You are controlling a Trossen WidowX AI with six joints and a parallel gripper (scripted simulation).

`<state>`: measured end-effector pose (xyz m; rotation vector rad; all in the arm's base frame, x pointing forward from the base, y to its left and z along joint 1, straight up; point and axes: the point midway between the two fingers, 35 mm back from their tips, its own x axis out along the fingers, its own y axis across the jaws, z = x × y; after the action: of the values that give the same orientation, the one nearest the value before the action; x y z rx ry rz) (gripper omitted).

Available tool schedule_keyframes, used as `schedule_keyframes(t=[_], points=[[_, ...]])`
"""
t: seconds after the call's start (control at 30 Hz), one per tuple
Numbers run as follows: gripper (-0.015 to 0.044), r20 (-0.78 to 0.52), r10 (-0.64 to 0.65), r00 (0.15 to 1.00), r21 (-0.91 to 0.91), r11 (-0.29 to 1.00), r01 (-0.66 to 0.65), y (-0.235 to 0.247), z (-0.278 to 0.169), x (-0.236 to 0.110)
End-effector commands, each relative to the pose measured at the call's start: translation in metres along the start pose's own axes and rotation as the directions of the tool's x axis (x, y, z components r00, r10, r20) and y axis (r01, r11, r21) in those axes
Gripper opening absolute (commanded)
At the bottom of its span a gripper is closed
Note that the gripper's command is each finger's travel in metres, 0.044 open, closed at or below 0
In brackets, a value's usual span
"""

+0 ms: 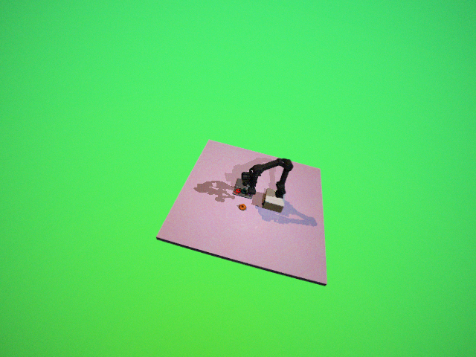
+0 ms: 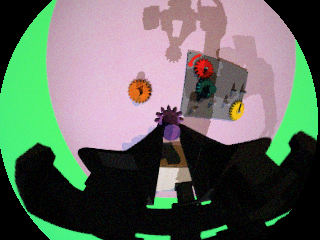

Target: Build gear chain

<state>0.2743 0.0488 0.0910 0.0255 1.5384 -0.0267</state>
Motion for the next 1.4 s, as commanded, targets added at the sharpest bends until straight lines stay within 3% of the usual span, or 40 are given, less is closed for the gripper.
schedule_keyframes(t=[0.0,1.37], points=[[0.0,-0.005,-0.001,1.0,-0.008,1.0,0.001,-0.008,0.001,0.005],[0.0,-0.006,-0.012,1.0,-0.011,1.0,0.012,-0.093,0.007,0.04]])
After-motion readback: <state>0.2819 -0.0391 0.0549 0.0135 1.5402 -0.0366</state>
